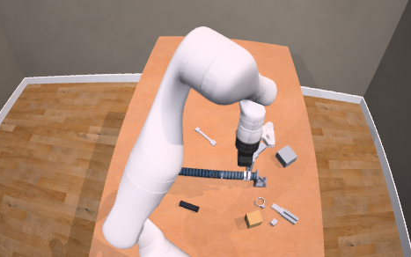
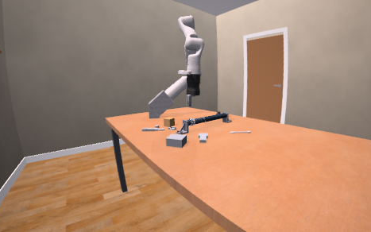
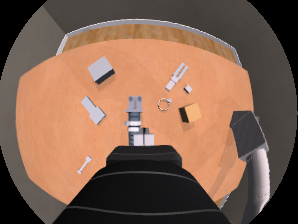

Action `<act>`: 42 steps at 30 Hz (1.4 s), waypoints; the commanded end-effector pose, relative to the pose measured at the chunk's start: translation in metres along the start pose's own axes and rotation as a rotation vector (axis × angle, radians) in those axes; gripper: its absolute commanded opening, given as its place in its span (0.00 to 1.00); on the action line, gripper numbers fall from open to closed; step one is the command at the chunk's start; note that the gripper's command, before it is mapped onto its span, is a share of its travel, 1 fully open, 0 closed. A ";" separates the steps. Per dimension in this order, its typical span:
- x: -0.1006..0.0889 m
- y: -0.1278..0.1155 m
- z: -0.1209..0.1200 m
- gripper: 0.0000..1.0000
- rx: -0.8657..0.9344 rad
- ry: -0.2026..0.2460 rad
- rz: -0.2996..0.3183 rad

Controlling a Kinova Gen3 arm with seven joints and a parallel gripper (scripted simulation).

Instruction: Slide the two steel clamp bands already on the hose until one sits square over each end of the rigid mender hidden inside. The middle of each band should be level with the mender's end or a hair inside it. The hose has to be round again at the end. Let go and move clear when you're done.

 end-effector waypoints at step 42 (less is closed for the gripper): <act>0.038 -0.006 -0.024 0.00 0.019 0.063 -0.017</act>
Point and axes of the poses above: the point where the finger pads meet when closed, its own x axis out along the fingers, its own z axis across the jaws, y = z × x, the point moved 1 cm from there along -x, back along the fingers, and after that the axes turned 9 degrees about x, right-handed, at the moved point
